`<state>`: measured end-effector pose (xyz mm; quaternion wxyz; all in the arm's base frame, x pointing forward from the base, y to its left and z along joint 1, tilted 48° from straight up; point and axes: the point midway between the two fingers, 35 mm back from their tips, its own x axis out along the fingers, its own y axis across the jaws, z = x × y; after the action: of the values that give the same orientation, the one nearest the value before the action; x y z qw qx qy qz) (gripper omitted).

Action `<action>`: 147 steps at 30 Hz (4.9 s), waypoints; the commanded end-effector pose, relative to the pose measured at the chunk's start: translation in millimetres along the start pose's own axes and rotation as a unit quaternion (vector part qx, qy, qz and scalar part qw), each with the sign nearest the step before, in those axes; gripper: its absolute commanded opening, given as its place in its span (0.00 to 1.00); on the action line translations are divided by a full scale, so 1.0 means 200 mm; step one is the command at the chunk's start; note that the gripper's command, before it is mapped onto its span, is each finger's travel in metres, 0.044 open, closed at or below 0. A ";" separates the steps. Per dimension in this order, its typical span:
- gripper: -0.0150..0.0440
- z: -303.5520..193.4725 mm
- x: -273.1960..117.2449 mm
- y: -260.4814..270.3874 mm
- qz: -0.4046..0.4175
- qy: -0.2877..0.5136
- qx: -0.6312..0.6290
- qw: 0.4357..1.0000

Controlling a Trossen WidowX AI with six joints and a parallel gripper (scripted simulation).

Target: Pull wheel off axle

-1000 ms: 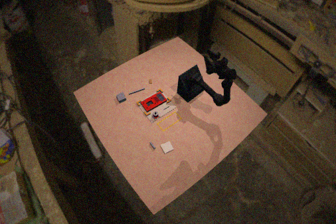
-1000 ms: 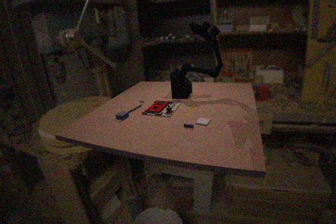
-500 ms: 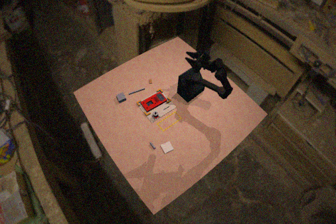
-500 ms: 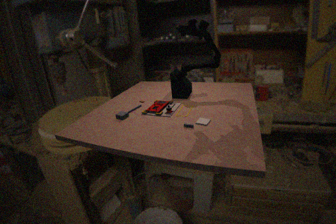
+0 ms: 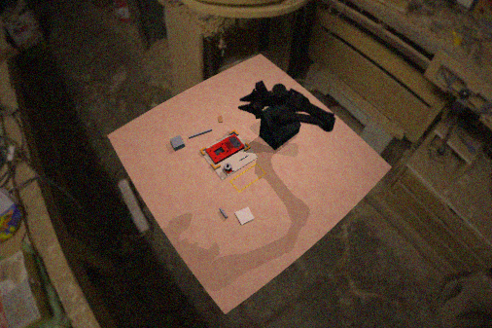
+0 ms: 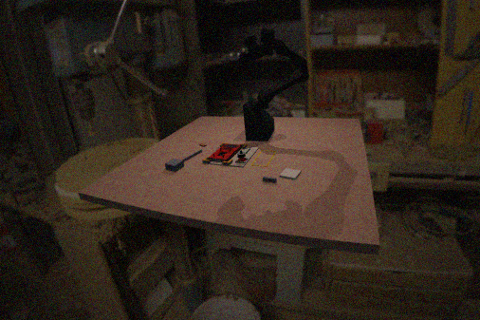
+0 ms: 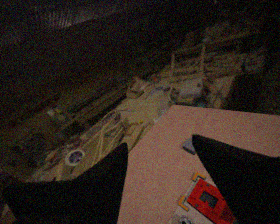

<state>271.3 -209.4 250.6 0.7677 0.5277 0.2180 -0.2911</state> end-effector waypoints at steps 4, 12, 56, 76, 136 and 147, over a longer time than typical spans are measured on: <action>0.76 -0.17 0.21 0.03 -0.007 0.091 0.008 0.996; 0.76 -0.50 0.49 0.03 -0.045 0.228 0.038 0.972; 0.76 -1.81 0.94 -0.25 -0.331 0.509 0.233 0.760; 0.54 -1.97 0.96 -0.29 -0.331 0.511 0.227 0.760; 0.25 -1.88 0.94 -0.26 -0.331 0.511 0.230 0.760; 0.25 -1.87 0.93 -0.26 -0.331 0.511 0.230 0.759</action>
<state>362.5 88.1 -36.6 0.2518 0.6532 0.6662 -0.2571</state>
